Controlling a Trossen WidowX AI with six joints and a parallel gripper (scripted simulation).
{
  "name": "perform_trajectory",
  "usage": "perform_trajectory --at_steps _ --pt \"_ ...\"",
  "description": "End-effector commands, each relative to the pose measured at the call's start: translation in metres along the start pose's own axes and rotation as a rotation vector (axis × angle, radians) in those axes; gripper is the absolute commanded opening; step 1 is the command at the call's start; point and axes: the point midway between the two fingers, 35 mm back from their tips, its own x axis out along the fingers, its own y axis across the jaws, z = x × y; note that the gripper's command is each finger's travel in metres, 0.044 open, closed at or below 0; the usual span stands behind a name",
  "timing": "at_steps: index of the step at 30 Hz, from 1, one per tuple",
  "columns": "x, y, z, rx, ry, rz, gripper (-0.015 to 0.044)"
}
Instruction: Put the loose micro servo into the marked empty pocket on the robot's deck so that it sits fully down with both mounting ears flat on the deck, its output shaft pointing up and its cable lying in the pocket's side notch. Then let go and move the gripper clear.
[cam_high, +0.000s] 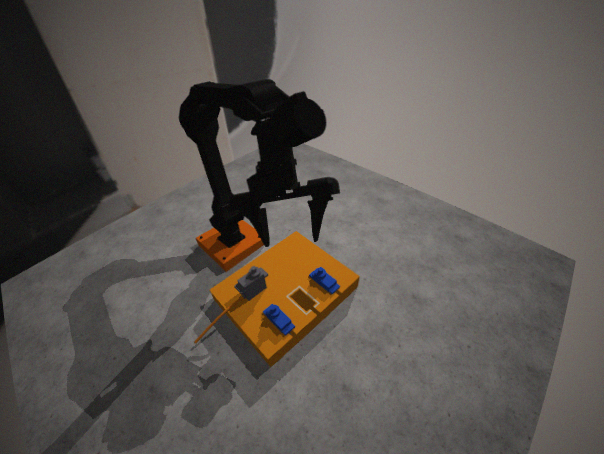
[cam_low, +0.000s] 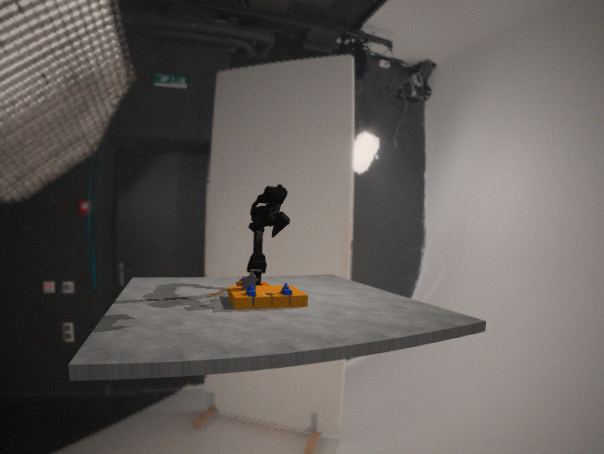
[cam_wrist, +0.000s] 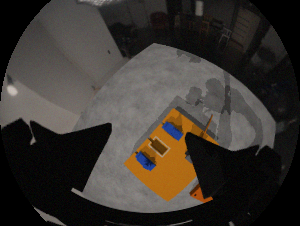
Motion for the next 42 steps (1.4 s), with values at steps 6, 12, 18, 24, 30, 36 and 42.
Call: perform_trajectory --at_steps 6,12,18,24,30,36,42 --pt "0.039 -0.055 -0.012 0.139 0.167 -0.18 0.044" --pt "0.055 -0.09 -0.022 0.256 0.275 -0.284 0.044" --pt "0.065 -0.122 -0.036 0.389 0.386 -0.381 0.044" --pt "0.069 -0.148 -0.051 0.52 0.486 -0.461 0.044" --pt "0.069 -0.149 -0.052 0.524 0.489 -0.464 0.044" --pt "0.082 -0.153 -0.061 0.524 0.489 -0.463 0.044" --pt "0.089 -0.156 -0.067 0.524 0.489 -0.464 0.044"
